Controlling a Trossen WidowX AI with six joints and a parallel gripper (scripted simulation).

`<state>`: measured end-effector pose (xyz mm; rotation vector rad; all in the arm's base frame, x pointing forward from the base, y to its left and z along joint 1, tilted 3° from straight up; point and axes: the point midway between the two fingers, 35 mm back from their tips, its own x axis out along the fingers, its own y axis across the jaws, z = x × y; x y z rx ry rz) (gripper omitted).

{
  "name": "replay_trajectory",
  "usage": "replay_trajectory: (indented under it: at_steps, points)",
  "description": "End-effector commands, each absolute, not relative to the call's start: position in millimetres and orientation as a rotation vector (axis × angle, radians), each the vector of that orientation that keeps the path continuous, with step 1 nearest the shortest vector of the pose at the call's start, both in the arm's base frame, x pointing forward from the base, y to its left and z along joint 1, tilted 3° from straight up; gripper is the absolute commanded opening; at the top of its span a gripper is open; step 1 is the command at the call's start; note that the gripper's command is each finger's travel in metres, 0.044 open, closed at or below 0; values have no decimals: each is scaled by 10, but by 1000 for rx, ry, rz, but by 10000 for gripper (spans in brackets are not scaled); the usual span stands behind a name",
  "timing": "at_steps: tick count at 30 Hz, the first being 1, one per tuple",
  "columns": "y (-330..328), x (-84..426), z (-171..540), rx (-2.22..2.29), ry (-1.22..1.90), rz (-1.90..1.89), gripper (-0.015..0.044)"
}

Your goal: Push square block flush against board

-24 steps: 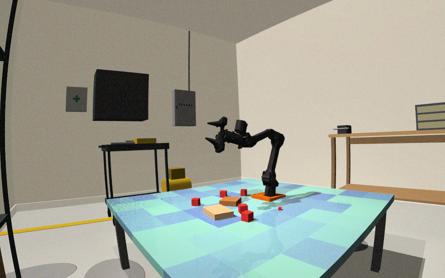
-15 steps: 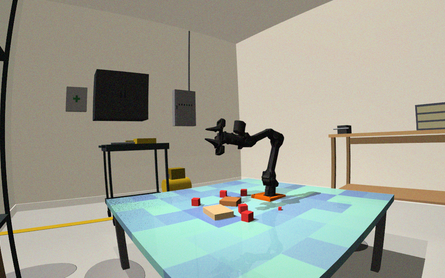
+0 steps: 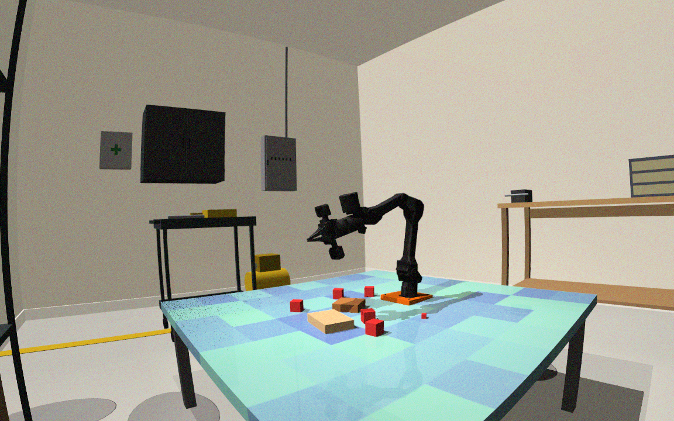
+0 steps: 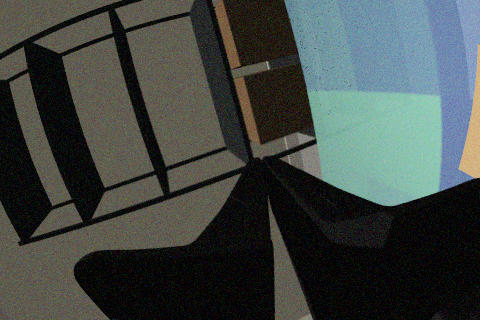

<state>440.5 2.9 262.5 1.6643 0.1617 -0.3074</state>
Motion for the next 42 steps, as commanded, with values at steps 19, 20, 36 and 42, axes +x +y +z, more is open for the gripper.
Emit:
replay_trajectory:
  at_steps: [19, 20, 36, 42]
  points:
    - [397, 4002, 1248, 1325, 839, -723, 0]
    - [410, 3964, 1201, 1307, 869, -740, 0]
    - [562, 3236, 708, 995, 1344, -980, 0]
    - [566, 3204, 699, 981, 1363, -989, 0]
